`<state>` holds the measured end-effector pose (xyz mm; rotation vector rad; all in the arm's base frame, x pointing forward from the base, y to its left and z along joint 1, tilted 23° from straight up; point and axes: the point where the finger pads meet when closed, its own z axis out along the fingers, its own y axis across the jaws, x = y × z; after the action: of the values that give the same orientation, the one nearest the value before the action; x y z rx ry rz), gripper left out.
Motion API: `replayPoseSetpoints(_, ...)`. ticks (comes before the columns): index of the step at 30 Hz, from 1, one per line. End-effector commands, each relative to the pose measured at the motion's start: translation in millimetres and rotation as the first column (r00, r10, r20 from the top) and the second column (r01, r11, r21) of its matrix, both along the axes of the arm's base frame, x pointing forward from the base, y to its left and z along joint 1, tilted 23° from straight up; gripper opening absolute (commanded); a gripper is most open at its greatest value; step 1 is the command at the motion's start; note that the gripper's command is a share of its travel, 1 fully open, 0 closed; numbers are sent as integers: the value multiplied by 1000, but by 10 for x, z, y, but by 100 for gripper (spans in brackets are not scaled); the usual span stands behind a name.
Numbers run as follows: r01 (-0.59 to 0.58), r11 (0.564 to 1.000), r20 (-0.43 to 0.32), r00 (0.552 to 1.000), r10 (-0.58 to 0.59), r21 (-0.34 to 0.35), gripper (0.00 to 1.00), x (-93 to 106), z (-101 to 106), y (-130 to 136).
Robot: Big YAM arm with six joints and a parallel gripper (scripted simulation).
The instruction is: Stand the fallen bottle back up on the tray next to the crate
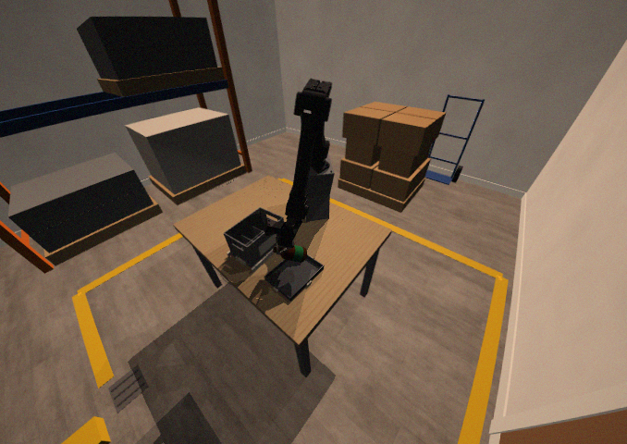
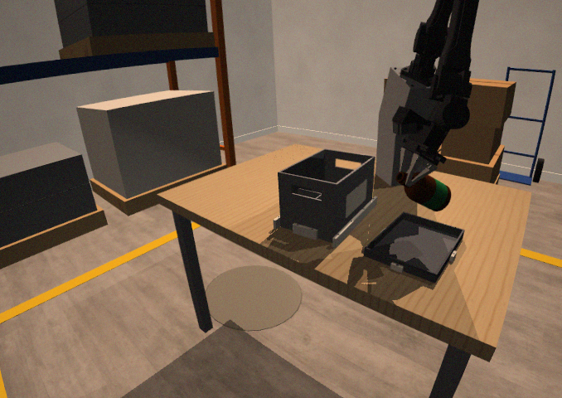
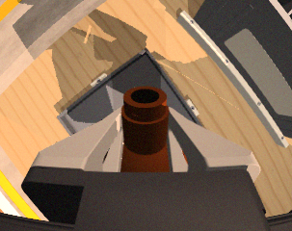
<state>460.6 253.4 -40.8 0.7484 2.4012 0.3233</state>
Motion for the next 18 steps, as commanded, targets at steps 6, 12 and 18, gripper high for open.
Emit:
replayPoseSetpoints(6,-5,1000,18,1000,5,13,0,12,13,97)
replayPoseSetpoints(12,2,1000,16,1000,-2,0,0,-30,-47,65)
replayPoseSetpoints(18,9,1000,31,999,-9,-7,0,-22,-50,69)
